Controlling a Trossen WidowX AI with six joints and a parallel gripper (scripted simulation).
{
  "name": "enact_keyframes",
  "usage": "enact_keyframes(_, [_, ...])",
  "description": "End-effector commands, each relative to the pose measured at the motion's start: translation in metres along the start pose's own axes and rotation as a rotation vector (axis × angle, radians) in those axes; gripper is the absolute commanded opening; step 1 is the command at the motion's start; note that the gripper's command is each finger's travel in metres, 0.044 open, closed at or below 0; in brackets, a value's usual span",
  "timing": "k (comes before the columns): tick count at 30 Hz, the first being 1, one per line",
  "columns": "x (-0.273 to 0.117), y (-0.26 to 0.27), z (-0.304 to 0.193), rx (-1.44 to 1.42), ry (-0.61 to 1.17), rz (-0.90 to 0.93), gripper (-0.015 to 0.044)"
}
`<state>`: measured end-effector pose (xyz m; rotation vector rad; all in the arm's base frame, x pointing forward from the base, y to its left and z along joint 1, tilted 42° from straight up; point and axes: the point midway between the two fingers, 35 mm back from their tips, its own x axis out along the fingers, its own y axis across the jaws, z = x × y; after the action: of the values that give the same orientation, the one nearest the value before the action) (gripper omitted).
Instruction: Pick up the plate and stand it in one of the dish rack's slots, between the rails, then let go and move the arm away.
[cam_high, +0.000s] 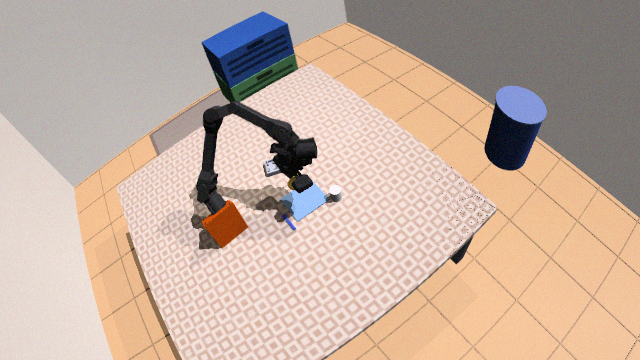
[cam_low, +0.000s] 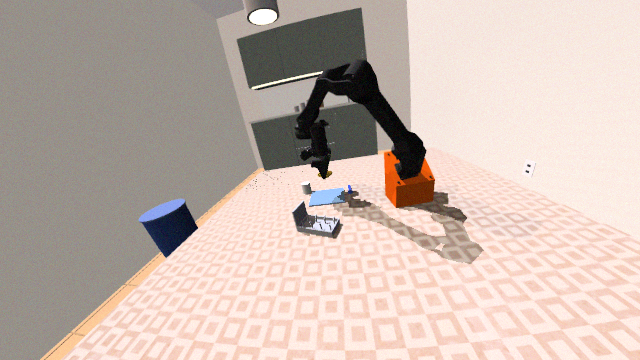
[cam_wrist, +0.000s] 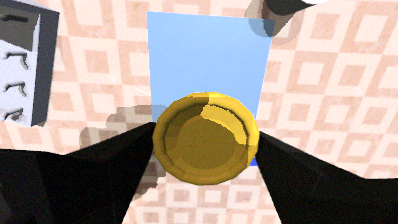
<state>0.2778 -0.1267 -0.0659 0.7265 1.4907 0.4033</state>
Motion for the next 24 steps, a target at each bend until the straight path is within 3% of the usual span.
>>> enact_keyframes(1, [-0.024,-0.001,0.002,-0.01,-0.001,-0.006,0.0])
enact_keyframes(13, [-0.076,-0.001,0.002,-0.013,0.004,0.0,0.0])
enact_keyframes(24, [-0.083,0.03,0.003,0.209,0.002,-0.006,0.0])
